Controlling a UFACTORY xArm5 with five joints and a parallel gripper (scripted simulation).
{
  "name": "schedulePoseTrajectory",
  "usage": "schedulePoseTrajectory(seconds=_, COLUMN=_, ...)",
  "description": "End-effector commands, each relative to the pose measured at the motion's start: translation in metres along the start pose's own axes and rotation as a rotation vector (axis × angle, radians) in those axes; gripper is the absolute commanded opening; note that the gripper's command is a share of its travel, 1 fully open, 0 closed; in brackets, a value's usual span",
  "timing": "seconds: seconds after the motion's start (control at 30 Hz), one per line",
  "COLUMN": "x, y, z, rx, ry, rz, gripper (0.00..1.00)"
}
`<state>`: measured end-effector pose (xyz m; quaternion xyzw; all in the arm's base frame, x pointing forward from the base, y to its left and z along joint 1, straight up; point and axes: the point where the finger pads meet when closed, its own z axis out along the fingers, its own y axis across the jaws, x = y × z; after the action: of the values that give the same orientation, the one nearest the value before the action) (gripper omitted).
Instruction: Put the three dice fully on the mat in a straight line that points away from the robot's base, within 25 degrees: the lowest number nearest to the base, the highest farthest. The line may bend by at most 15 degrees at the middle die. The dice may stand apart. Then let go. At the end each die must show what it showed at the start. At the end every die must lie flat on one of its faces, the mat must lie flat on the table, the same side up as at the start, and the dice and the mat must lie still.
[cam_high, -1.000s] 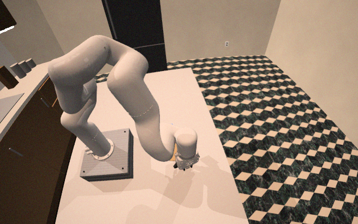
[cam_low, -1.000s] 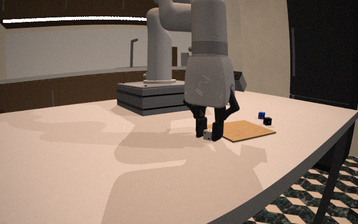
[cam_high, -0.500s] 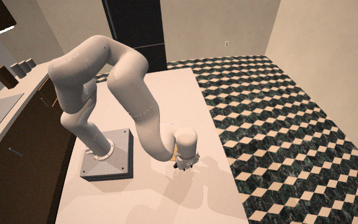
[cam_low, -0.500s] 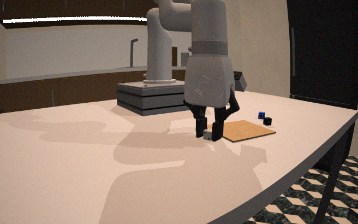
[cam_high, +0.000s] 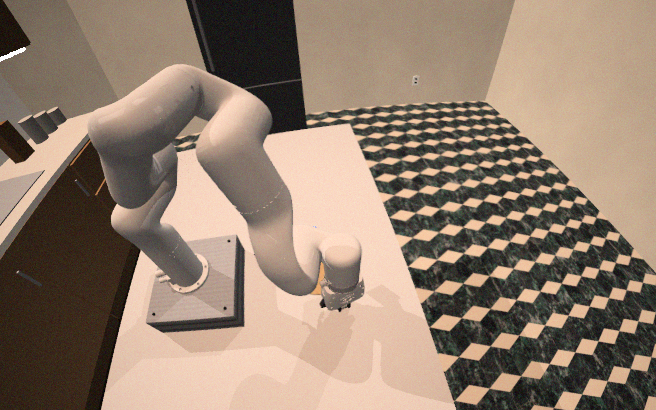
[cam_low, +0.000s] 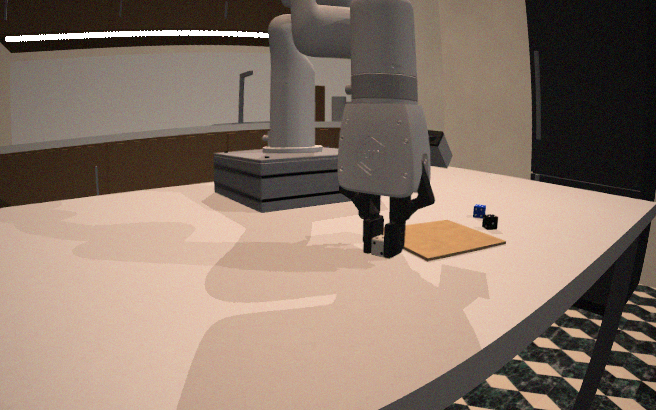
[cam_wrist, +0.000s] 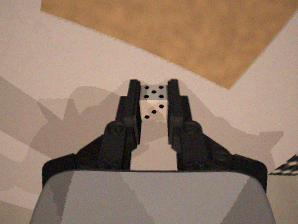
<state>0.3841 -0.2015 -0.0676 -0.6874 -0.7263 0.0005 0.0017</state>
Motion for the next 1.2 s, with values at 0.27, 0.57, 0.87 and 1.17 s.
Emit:
schedulePoseTrajectory(seconds=0.27, x=-0.001, y=0.001, z=-0.001, rx=-0.003, ry=-0.002, rz=0.000, gripper=0.15)
schedulePoseTrajectory(seconds=0.57, x=-0.001, y=0.001, z=-0.001, rx=-0.003, ry=-0.002, rz=0.000, gripper=0.15)
schedulePoseTrajectory(seconds=0.87, x=-0.001, y=0.001, z=-0.001, rx=-0.003, ry=-0.002, rz=0.000, gripper=0.15)
schedulePoseTrajectory(seconds=1.17, x=-0.001, y=0.001, z=-0.027, rx=-0.003, ry=-0.002, rz=0.000, gripper=0.15)
